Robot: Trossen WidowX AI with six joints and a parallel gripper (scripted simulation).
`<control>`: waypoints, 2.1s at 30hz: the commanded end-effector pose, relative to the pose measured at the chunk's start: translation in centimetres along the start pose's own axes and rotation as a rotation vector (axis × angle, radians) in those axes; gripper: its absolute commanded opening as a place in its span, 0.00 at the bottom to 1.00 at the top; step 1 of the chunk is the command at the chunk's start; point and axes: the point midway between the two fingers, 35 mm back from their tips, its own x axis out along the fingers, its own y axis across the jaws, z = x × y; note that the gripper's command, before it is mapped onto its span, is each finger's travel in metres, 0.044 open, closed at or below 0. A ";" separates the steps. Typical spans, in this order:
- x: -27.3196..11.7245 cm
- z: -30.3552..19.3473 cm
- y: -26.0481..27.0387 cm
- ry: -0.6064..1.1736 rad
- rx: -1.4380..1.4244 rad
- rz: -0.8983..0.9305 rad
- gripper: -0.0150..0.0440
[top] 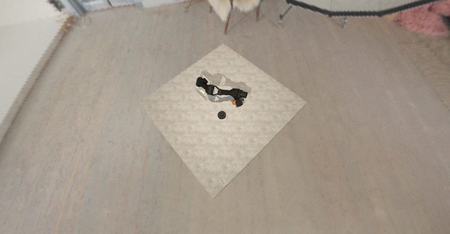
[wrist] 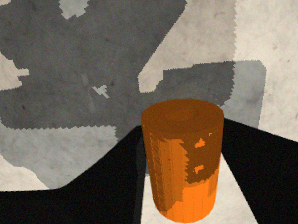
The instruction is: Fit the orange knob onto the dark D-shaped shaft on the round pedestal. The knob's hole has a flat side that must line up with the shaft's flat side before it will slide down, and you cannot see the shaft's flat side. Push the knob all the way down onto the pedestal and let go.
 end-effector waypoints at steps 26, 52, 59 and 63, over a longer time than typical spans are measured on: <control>-1.2 -1.9 0.0 -0.356 -0.003 0.004 0.56; -1.7 -4.5 0.1 -0.748 -0.005 0.008 0.56; -1.6 -5.2 0.1 -0.848 -0.006 0.009 0.56; -1.6 -5.5 0.1 -0.904 -0.006 0.010 0.56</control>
